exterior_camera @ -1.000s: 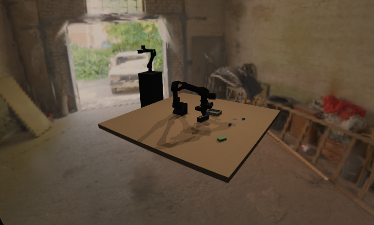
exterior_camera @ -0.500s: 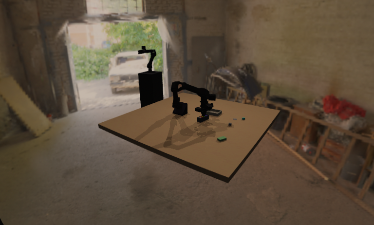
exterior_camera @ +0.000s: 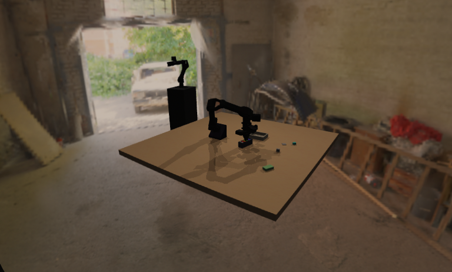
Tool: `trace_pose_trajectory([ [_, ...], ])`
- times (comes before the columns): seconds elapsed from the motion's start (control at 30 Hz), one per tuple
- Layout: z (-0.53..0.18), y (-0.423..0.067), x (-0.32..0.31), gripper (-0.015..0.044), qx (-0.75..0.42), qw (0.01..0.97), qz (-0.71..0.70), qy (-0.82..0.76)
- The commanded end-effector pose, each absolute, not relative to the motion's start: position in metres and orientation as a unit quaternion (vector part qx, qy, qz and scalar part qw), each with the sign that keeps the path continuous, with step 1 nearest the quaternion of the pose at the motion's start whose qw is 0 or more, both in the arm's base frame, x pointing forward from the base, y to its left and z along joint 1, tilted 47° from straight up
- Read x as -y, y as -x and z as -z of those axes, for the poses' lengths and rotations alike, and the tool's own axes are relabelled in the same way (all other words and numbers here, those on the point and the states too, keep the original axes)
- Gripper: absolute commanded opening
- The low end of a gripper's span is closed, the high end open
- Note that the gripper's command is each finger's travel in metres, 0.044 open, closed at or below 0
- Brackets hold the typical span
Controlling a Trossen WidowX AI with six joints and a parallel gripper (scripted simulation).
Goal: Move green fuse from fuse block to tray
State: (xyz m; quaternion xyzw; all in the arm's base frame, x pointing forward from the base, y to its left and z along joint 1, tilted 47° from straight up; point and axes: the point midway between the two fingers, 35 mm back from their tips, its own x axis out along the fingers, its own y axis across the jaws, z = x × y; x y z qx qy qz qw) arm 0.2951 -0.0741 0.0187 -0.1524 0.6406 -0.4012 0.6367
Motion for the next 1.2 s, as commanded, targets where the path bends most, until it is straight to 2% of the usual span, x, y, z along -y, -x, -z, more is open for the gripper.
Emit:
trace_pose_trajectory([
  [0.0,-0.019,-0.295,0.074,0.0000,-0.640,0.637,0.401,0.152],
  [1.17,-0.030,-0.298,0.062,0.0000,-0.641,0.637,0.400,0.153],
])
